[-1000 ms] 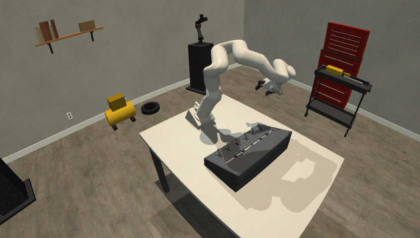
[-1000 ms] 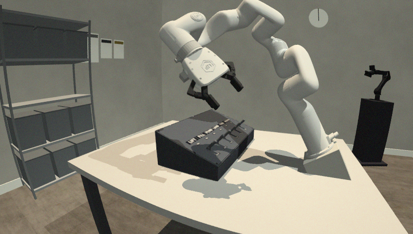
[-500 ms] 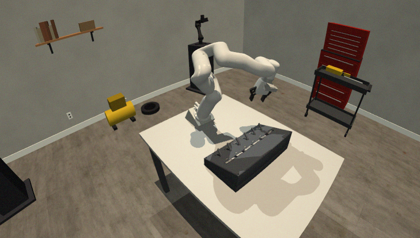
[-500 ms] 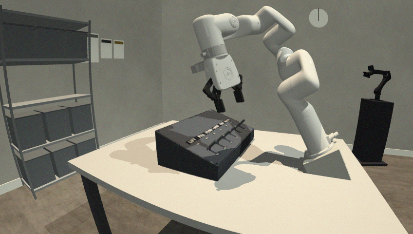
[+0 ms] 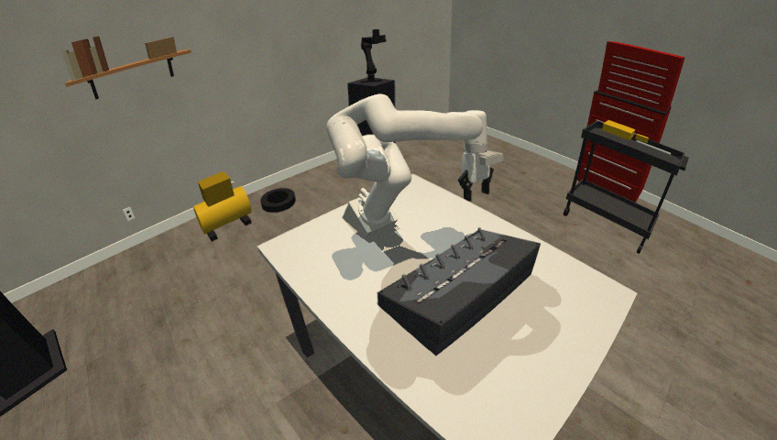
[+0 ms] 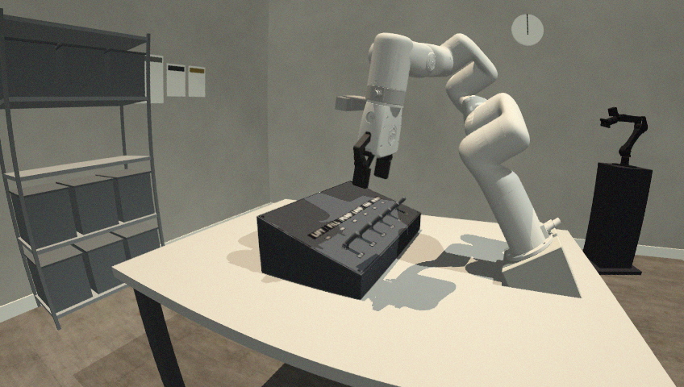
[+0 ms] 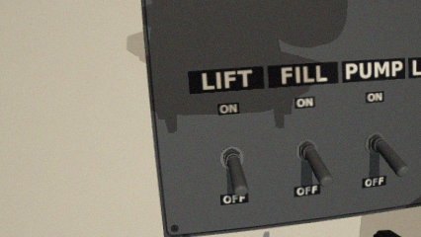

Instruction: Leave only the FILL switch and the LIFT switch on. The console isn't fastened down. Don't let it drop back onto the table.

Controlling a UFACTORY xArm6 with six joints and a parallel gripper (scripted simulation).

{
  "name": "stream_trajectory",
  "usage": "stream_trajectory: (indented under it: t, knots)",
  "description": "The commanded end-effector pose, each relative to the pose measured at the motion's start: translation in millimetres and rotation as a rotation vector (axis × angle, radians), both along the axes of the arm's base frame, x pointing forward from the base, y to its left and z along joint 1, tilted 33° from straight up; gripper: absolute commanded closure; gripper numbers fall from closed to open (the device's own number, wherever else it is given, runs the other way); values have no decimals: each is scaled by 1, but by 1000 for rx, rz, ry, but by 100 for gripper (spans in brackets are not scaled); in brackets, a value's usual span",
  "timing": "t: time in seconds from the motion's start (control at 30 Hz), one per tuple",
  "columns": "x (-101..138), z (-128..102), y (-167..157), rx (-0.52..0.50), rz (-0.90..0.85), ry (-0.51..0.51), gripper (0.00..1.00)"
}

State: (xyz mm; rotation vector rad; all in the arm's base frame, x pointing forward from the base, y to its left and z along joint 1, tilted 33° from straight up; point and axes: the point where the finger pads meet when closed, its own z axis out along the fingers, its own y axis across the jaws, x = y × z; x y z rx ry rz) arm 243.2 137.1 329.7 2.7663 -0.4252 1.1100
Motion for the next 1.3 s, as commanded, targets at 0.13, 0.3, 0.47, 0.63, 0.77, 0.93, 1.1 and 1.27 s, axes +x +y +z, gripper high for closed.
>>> stream_trajectory:
  t: [0.13, 0.3, 0.47, 0.63, 0.77, 0.93, 1.1, 1.27]
  knots:
    - [7, 3, -4, -40, 98, -115, 0]
    - [7, 3, -4, -40, 98, -115, 23]
    - [7, 3, -4, -40, 98, -115, 23]
    - [7, 3, -4, -40, 98, -115, 23]
    - [7, 3, -4, -40, 98, -115, 23]
    - [7, 3, -4, -40, 98, -115, 23]
    - [7, 3, -4, -40, 98, -115, 23]
    - [7, 3, -4, -40, 98, -115, 23]
